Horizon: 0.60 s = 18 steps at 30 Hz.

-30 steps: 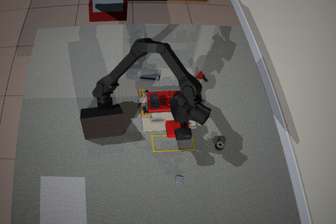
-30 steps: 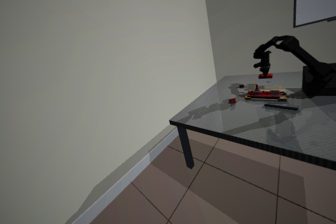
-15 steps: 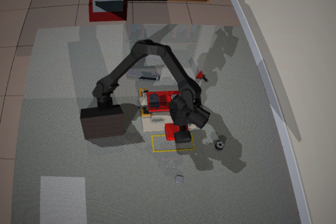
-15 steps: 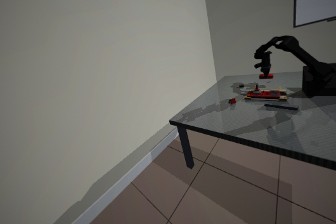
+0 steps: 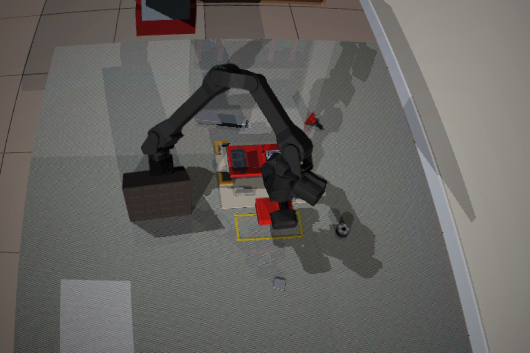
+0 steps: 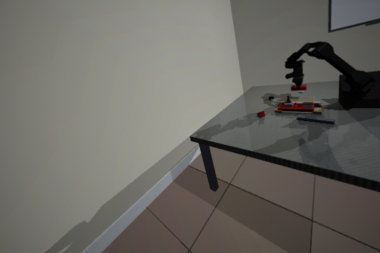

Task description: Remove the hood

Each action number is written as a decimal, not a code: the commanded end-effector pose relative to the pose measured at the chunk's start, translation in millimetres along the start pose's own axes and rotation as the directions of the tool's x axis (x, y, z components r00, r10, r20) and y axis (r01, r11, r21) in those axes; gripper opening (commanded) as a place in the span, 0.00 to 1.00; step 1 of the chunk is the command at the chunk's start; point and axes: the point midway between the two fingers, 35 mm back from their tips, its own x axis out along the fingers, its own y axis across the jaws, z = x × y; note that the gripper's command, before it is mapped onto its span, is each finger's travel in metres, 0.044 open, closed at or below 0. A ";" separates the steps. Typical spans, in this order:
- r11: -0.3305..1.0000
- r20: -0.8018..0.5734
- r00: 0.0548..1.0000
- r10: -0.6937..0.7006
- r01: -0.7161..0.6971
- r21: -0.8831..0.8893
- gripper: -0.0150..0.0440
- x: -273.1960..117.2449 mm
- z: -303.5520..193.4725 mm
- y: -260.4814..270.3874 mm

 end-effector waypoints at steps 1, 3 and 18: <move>1.000 -0.001 1.000 0.007 -0.007 0.006 0.25 5.1 -0.4 0.5; 1.000 -0.001 1.000 0.007 -0.007 0.006 0.25 6.5 -0.3 0.5; 1.000 -0.001 1.000 0.007 -0.007 0.006 0.25 16.6 0.1 0.4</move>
